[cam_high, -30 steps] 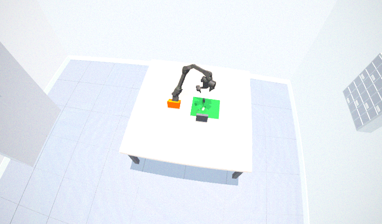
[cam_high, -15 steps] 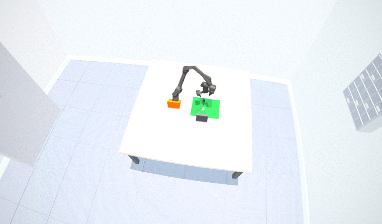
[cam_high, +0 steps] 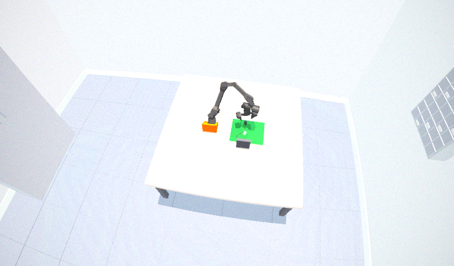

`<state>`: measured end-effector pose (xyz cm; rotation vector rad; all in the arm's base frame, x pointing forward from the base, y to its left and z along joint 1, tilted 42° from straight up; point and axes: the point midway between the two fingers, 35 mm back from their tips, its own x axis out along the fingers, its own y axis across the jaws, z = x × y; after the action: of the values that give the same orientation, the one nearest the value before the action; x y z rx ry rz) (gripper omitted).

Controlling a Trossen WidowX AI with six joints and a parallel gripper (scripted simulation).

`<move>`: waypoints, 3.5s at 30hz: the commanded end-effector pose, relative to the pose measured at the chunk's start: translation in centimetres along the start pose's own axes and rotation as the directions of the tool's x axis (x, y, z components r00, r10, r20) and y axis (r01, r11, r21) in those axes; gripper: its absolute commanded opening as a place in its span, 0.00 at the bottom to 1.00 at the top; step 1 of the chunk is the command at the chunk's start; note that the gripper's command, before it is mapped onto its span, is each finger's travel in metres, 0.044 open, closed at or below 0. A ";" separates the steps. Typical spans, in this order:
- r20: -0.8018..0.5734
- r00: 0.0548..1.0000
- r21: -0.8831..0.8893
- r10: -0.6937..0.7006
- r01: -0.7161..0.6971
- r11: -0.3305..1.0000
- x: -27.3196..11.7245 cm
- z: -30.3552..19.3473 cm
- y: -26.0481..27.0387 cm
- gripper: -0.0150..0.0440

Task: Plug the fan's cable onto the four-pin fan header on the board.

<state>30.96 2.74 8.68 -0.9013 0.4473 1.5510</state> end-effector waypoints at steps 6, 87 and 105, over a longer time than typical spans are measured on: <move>0.007 1.000 0.009 0.006 -0.006 1.000 1.5 0.1 0.2 1.00; 0.002 1.000 0.564 0.007 -0.007 0.826 0.1 -10.1 2.6 0.25; 0.002 1.000 0.585 0.007 -0.007 0.811 0.0 -10.2 2.5 0.25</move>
<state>31.33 -5.22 1.46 -0.4161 0.8668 1.3013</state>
